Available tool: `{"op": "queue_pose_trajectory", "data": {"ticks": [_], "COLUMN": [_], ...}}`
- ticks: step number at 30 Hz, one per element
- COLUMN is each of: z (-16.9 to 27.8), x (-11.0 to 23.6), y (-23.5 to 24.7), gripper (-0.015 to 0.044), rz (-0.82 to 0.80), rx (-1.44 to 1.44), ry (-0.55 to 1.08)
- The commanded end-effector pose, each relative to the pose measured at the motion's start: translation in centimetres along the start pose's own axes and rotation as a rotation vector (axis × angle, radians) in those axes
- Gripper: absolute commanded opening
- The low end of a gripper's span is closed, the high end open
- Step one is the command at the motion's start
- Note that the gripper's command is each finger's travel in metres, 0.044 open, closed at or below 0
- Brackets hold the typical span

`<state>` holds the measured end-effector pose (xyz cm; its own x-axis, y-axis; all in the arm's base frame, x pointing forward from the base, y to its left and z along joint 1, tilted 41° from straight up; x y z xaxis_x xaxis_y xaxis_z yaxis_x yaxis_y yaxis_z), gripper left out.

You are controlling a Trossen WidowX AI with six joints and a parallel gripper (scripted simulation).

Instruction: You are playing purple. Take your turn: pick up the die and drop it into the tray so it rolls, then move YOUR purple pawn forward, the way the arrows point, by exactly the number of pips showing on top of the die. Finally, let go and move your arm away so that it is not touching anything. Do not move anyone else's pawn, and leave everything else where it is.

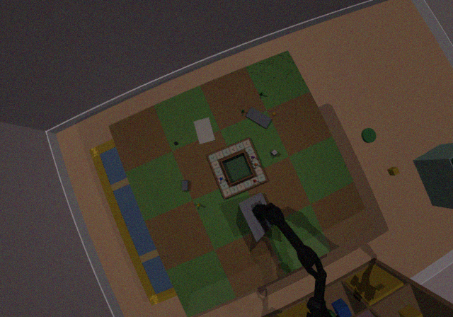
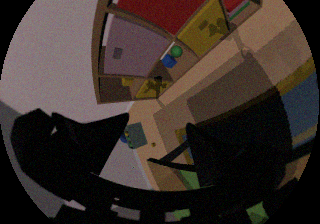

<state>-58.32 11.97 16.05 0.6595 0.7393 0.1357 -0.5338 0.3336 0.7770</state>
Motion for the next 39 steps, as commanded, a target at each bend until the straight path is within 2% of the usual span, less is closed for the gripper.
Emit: {"op": "queue_pose_trajectory", "data": {"ticks": [1,5,10,14,23,30,33,39], "z": [-0.1,-1.9,-3.9,-3.7,-4.4,-2.9,-1.4,1.2], "x": [0.2,5.2,12.4,18.0,32.6,43.3,47.5,54.1], "y": [0.1,1.4,2.6,3.8,3.0,0.6,-0.4,-3.2], "gripper": [0.0374,0.0275,0.0275,0.0275,0.0275,0.0275,0.0275,0.0275], "rz": [-0.003,-0.062,-0.129,-0.185,-0.243,-0.242,-0.264,-0.244], "rx": [0.002,0.04,0.088,0.12,0.165,0.171,0.147,0.124], "ry": [-0.006,-0.125,-0.298,-0.44,-0.797,-1.07,-1.134,-1.314]}}
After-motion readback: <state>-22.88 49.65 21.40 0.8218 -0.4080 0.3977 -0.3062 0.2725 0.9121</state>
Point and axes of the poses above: the point midway between the two fingers, 35 mm back from their tips, its own x axis back along the fingers, its own y axis across the jaws, z = x × y, the point moved 9 cm from there along x, back along the fingers, and after that the axes turned 10 degrees about -x, right-handed, at the moved point
